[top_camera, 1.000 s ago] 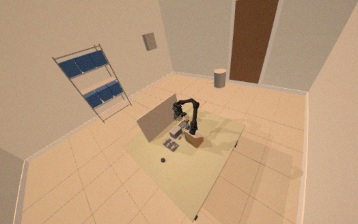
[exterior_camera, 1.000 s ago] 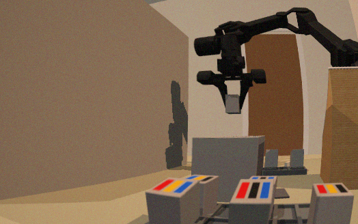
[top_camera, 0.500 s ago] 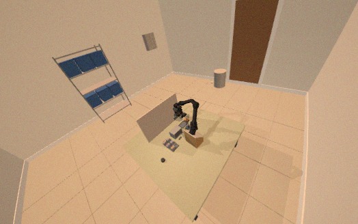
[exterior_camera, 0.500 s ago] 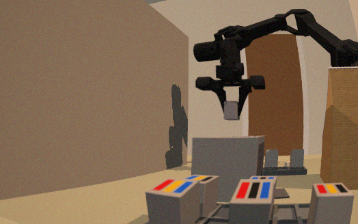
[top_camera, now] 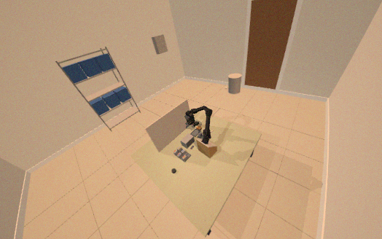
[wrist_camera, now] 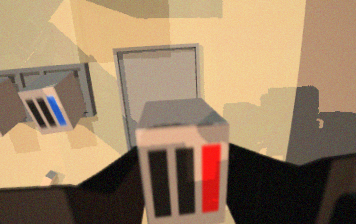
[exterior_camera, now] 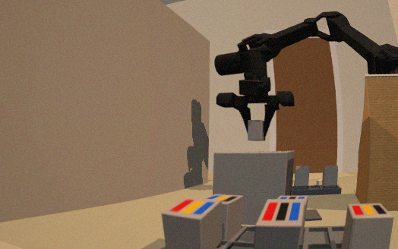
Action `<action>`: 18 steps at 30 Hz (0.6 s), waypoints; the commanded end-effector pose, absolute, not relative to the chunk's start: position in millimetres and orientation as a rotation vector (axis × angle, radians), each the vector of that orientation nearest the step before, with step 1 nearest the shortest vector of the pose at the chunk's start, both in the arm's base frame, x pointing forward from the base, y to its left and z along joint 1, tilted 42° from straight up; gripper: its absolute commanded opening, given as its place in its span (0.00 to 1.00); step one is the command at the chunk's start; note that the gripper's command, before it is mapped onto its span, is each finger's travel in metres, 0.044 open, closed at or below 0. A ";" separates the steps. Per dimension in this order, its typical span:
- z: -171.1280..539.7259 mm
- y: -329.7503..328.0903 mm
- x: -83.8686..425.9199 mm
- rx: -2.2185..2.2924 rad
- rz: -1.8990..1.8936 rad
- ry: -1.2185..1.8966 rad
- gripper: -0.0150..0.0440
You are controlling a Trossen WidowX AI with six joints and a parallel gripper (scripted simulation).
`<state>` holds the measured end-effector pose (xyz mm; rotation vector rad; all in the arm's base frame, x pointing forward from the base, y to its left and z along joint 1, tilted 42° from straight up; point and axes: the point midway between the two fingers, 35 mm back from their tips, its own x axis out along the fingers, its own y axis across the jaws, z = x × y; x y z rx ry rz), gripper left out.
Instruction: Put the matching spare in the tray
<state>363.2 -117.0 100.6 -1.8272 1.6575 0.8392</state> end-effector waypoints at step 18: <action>80.6 -132.1 364.5 -1.827 0.853 1.658 0.25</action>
